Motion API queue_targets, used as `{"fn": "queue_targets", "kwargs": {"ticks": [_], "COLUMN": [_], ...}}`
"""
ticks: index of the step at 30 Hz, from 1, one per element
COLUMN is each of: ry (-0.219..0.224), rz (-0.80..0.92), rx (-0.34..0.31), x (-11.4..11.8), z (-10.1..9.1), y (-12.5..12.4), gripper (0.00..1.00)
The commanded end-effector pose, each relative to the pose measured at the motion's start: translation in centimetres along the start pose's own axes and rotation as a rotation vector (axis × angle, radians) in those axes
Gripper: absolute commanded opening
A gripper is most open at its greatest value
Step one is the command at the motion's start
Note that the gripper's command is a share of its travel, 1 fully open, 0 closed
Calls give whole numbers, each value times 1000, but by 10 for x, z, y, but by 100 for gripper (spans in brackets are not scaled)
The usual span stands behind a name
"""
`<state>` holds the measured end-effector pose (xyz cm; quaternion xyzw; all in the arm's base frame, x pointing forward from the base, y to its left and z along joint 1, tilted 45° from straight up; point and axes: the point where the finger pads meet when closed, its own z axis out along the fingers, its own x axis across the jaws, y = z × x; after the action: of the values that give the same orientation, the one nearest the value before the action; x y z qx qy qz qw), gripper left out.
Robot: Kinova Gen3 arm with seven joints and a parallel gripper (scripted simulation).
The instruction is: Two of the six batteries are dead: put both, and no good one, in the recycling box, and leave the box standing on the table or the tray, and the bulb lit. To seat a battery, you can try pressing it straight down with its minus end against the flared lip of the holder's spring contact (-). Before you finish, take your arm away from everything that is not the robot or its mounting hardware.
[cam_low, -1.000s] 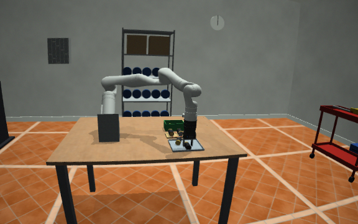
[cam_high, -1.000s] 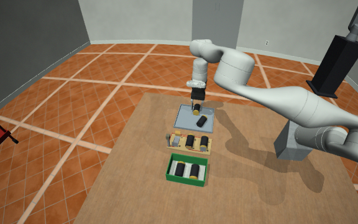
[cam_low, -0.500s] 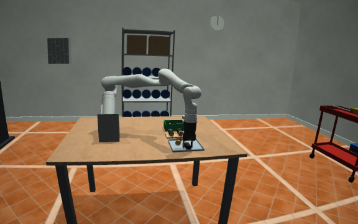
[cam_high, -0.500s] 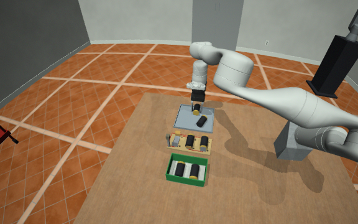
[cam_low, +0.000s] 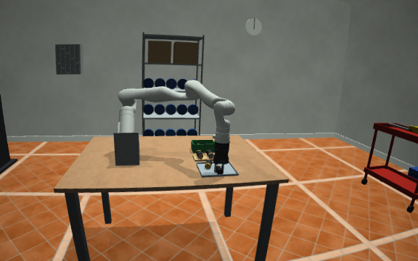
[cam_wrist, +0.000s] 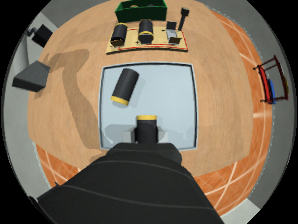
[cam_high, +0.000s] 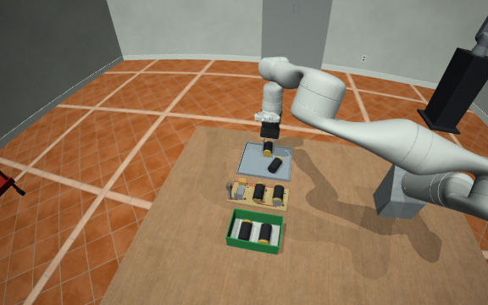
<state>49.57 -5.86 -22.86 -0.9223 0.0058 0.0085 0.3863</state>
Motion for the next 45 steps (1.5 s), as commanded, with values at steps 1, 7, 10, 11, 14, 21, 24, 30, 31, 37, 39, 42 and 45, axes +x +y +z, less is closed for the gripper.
{"fn": "queue_targets", "kwargs": {"ticks": [1, 7, 10, 11, 14, 21, 24, 30, 31, 37, 39, 42, 45], "ry": [2, 2, 2, 2, 2, 2, 2, 2, 2, 2, 2, 2, 2], "rz": [0, 0, 0, 0, 0, 0, 0, 0, 0, 0, 0, 0, 0], "rx": [-1, -1, -1, -1, -1, -1, -1, -1, -1, -1, -1, -1, -1], "x": [1, 1, 1, 1, 1, 1, 1, 1, 1, 1, 1, 1, 1], "z": [-1, -1, -1, -1, -1, -1, -6, -32, -36, -46, -46, -46, -52], "y": [0, 0, 0, 0, 0, 0, 0, 0, 0, 0, 0, 0, 0], "gripper": [57, 57, 57, 57, 57, 57, 57, 57, 57, 57, 57, 57, 57]}}
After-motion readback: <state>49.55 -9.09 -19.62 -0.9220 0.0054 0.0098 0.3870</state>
